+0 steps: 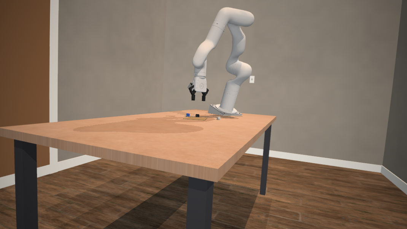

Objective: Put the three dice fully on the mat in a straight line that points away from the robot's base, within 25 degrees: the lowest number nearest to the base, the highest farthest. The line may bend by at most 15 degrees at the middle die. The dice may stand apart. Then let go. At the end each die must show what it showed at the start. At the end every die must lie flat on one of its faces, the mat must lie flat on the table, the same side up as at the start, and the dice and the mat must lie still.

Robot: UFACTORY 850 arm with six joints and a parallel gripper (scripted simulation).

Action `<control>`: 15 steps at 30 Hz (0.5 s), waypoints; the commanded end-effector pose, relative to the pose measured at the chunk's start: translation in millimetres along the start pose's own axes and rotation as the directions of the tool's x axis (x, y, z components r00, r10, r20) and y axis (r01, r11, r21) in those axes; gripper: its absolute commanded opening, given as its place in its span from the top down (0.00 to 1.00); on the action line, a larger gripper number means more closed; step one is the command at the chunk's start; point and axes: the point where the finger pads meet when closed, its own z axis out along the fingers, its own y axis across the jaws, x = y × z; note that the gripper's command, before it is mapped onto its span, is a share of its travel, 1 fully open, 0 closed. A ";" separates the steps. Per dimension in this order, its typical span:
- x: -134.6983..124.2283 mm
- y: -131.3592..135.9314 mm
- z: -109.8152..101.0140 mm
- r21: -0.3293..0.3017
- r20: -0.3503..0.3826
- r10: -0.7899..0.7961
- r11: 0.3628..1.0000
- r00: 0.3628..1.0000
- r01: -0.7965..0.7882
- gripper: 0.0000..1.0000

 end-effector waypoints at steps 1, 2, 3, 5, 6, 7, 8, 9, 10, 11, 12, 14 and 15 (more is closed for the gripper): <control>-0.2 -0.9 2.0 -0.014 -0.019 0.171 0.985 0.985 -0.171 0.00; -0.2 -0.9 2.2 -0.014 -0.019 0.180 0.983 0.983 -0.181 0.00; -0.2 -0.9 3.2 -0.012 -0.020 0.241 0.970 0.970 -0.241 0.00; -0.2 -0.9 3.2 -0.012 -0.020 0.241 0.970 0.970 -0.241 0.00; -0.2 -0.9 3.6 -0.012 -0.020 0.266 0.964 0.964 -0.267 0.00; -0.2 -1.0 5.0 -0.010 -0.021 0.349 0.937 0.937 -0.350 0.00; -0.2 -1.0 5.6 -0.009 -0.022 0.388 0.921 0.921 -0.388 0.00; -0.2 -1.0 5.9 -0.009 -0.022 0.407 0.913 0.913 -0.407 0.00; -0.2 -1.0 6.3 -0.008 -0.022 0.429 0.903 0.903 -0.429 0.00; -0.2 -1.0 7.2 -0.007 -0.023 0.476 0.879 0.879 -0.476 0.00; -0.2 -1.0 7.7 -0.006 -0.023 0.503 0.864 0.864 -0.503 0.00; -0.2 -1.0 9.0 -0.004 -0.024 0.573 0.820 0.819 -0.573 0.00; -0.1 -1.0 9.7 -0.003 -0.024 0.611 0.791 0.791 -0.611 0.00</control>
